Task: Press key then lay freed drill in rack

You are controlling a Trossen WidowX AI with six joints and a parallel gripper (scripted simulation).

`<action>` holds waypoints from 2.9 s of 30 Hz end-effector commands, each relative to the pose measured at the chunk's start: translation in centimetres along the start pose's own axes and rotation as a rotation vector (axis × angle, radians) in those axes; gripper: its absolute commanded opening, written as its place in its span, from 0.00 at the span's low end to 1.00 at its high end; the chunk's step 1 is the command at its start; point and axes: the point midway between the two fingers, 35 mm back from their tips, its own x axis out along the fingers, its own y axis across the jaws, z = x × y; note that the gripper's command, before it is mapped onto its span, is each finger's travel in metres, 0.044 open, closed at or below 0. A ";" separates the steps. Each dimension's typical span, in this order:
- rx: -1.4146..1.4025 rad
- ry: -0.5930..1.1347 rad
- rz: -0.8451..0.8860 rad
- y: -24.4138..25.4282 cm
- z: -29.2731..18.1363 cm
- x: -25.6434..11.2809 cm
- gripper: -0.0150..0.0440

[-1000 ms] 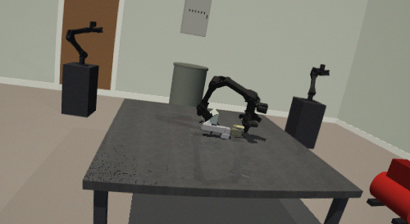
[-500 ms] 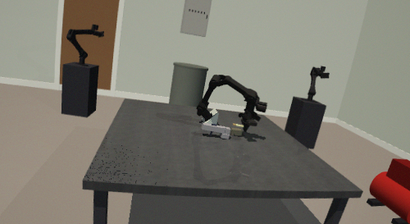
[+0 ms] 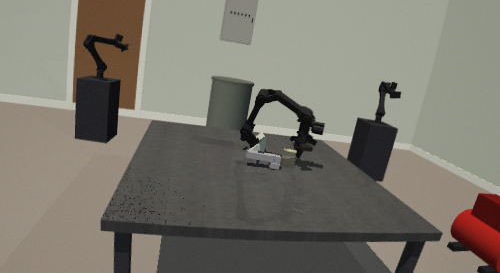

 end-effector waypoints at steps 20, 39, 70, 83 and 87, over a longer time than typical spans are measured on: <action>0.000 -0.004 0.000 2.7 0.8 0.9 0.25; 0.000 -0.003 0.000 2.7 0.8 3.2 0.25; 0.001 -0.002 -0.001 2.7 0.6 5.0 0.25; 0.001 -0.002 -0.001 2.7 0.5 5.0 0.25; 0.001 -0.002 -0.001 2.7 0.5 5.0 0.25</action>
